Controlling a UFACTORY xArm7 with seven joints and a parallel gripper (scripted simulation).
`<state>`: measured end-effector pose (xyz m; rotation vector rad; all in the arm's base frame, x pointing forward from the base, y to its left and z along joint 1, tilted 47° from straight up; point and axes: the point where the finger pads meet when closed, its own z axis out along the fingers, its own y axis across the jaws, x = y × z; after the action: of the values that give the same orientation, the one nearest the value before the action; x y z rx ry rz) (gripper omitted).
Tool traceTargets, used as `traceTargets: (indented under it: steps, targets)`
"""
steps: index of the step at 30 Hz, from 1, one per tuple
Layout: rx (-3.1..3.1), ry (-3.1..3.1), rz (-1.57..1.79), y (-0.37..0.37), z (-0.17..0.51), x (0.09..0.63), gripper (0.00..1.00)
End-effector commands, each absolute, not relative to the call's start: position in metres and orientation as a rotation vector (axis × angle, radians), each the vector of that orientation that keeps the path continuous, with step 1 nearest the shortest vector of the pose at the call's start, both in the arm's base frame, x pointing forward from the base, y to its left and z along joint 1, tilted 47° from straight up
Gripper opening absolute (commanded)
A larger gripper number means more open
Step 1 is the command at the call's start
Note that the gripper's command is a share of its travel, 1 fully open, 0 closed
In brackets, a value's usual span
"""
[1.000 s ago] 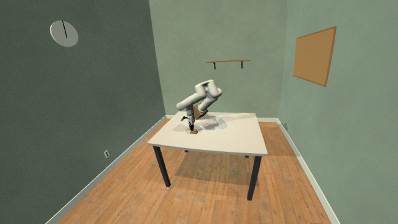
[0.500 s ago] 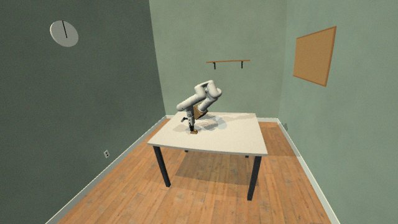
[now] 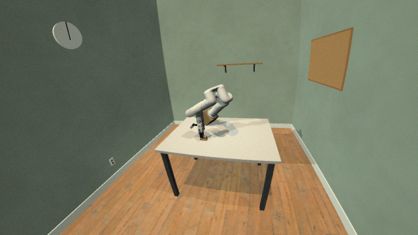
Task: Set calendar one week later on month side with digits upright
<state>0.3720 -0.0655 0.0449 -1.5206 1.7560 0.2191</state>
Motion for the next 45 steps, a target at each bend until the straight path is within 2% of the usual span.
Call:
traceTargets:
  steps: [1, 45]
  targets:
    - [-1.519, 1.758, 0.215, -0.0671, 0.0453, 0.3722, 0.27]
    - [-1.519, 1.758, 0.215, -0.0623, 0.0398, 0.3758, 0.27]
